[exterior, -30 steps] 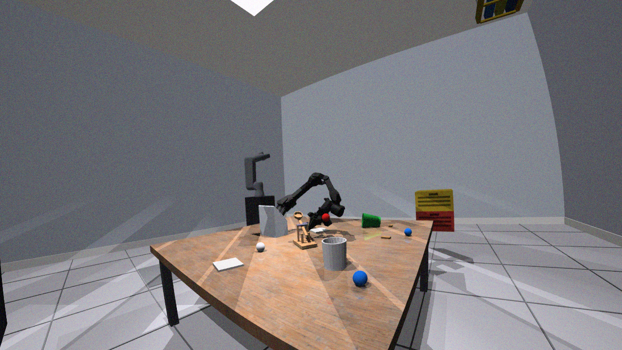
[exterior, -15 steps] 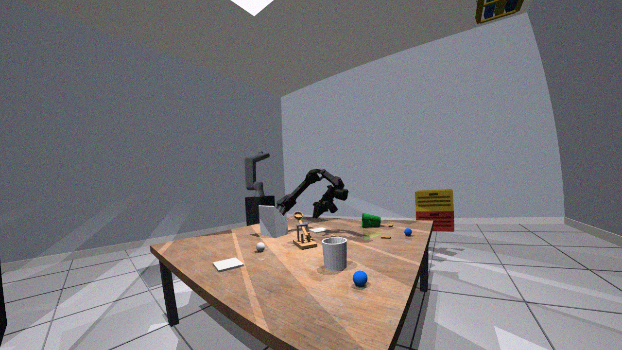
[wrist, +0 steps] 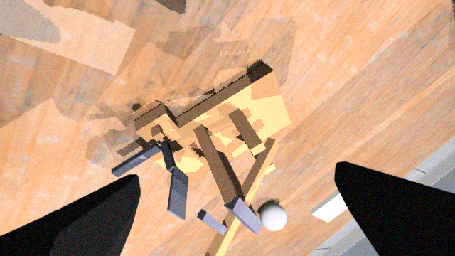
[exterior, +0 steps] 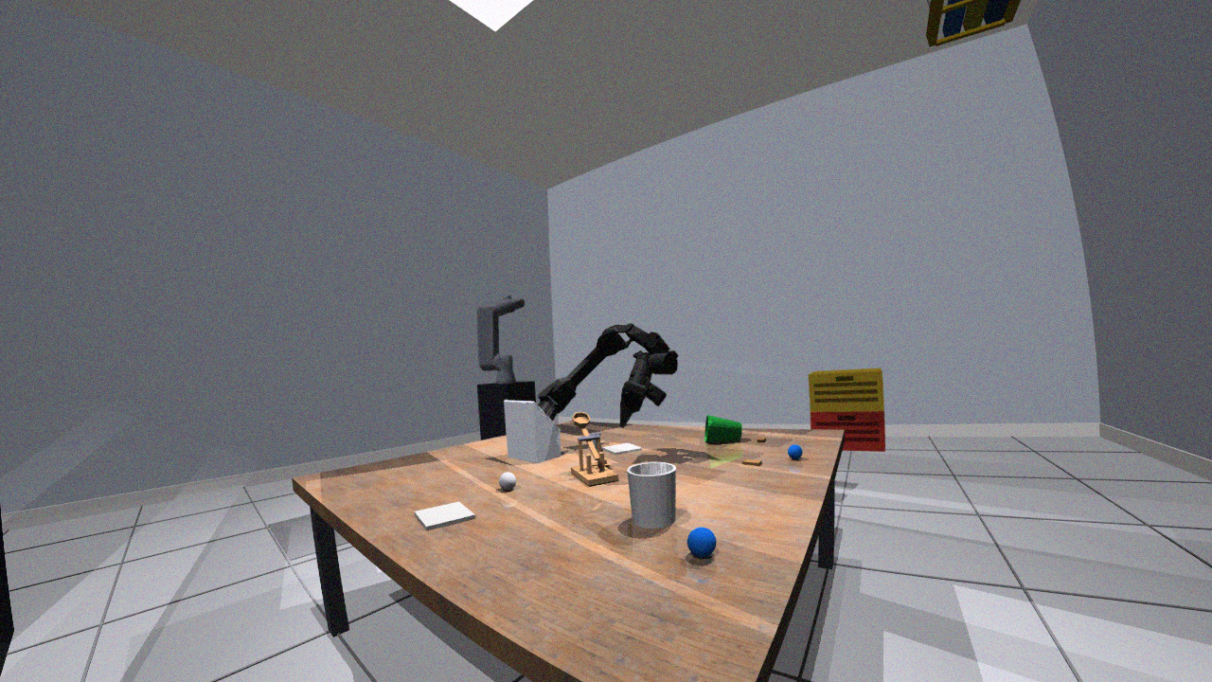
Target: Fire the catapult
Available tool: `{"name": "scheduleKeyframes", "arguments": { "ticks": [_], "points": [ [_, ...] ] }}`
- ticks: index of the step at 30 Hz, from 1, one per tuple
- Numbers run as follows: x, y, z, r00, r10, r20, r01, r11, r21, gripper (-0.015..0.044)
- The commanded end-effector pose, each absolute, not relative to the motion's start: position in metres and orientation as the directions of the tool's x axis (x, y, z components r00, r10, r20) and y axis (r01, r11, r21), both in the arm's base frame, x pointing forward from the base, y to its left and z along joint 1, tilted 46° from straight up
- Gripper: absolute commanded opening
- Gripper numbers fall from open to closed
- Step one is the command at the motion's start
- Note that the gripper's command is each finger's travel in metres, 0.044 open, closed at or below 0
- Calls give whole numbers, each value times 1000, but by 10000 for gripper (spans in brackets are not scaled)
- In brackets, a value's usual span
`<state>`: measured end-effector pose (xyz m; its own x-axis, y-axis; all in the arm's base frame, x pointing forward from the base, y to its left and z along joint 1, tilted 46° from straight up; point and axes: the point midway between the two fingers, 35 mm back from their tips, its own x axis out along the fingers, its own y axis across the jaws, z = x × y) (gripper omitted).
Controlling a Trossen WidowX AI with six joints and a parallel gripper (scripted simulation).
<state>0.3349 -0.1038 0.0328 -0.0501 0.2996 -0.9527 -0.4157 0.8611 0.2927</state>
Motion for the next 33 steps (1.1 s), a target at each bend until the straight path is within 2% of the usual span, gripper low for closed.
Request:
{"name": "scheduleKeyframes", "arguments": {
  "ticks": [1, 16, 33],
  "points": [
    [349, -121, 30, 16, 320, -947, -325, 898, 297, 440],
    [402, -211, 13, 287, 357, -889, 69, 918, 391, 440],
    [421, -336, -9, 585, 299, -754, 402, 700, 590, 440]
  ]
}}
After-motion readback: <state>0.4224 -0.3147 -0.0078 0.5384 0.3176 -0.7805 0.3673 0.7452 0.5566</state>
